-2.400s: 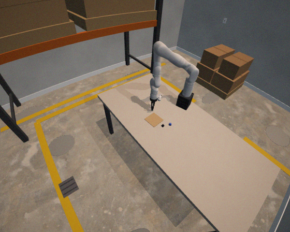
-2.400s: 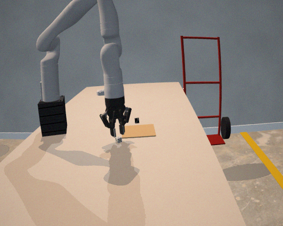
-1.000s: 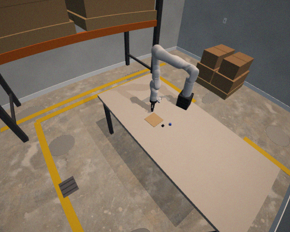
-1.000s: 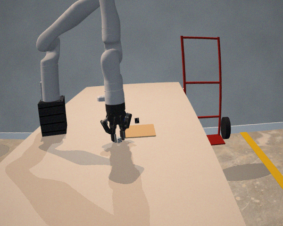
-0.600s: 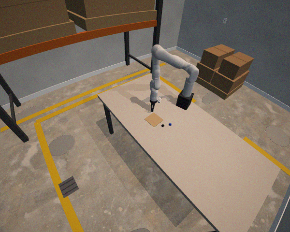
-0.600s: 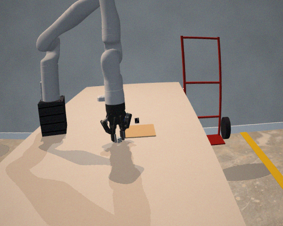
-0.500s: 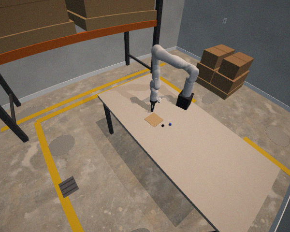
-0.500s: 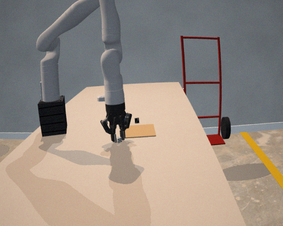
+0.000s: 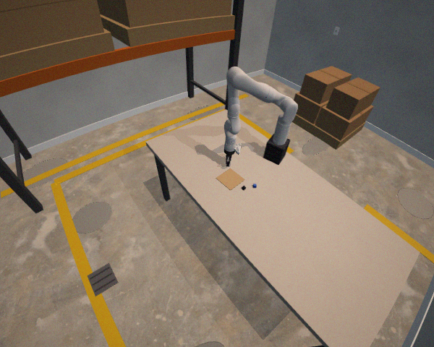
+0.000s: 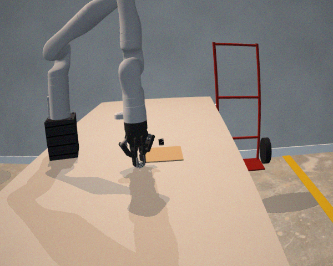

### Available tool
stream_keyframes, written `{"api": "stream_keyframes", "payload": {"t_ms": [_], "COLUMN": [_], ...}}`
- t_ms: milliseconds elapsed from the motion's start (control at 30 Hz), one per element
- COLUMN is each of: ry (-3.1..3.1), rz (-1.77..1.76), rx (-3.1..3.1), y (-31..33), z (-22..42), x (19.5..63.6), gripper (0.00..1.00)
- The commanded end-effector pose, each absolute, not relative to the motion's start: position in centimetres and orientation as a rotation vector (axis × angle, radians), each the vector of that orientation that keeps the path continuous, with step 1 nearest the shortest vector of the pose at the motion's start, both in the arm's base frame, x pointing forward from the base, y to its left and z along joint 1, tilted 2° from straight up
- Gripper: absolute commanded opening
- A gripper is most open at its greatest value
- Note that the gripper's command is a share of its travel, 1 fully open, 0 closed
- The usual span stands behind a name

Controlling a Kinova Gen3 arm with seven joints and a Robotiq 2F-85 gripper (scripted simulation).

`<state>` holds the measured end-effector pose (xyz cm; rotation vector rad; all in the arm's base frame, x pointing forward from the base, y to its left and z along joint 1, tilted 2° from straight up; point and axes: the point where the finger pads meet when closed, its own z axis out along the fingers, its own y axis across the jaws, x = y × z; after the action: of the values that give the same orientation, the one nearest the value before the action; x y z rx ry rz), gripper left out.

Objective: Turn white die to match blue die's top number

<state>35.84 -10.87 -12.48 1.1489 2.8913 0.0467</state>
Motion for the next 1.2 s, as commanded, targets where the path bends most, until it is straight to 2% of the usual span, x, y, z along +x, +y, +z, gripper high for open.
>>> {"api": "stream_keyframes", "payload": {"t_ms": [0, 1000, 1167], "ry": [2.89, 2.89, 2.89], "rz": [0.047, 0.047, 0.047], "rx": [1.148, 1.149, 1.149], "y": [-10.9, -10.9, -10.9], "z": [-12.5, -12.3, -10.8], "x": [35.9, 35.9, 35.8], "gripper": [0.15, 0.15, 0.15]}}
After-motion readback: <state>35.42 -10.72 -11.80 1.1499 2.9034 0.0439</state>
